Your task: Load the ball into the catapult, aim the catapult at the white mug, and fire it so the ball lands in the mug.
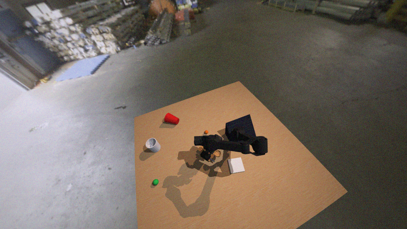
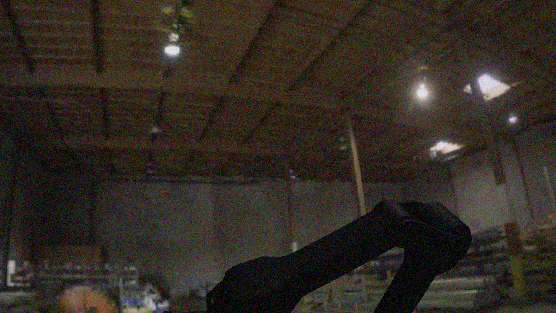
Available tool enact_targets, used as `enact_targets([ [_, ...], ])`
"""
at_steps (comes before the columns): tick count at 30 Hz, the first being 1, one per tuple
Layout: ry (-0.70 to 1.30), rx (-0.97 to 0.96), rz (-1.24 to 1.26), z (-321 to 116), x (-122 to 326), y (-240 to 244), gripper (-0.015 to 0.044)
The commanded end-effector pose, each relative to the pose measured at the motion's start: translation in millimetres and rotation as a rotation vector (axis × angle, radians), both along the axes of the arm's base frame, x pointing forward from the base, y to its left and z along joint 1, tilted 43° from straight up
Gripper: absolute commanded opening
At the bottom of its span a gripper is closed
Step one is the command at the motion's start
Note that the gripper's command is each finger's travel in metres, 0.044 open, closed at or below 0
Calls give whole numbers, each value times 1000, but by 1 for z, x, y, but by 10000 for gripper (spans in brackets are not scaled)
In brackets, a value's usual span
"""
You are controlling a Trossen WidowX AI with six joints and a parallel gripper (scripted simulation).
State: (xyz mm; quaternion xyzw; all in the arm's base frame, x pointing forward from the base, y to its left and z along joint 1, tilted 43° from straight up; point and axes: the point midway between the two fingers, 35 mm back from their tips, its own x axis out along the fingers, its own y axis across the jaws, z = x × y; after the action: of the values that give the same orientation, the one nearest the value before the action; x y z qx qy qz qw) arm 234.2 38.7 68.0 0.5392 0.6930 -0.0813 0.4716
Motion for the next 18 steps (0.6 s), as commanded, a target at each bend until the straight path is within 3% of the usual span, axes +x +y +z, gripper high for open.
enact_targets([
  [1,9,10,3,-3,-3,7,0],
  [18,8,11,3,-19,-5,26,0],
])
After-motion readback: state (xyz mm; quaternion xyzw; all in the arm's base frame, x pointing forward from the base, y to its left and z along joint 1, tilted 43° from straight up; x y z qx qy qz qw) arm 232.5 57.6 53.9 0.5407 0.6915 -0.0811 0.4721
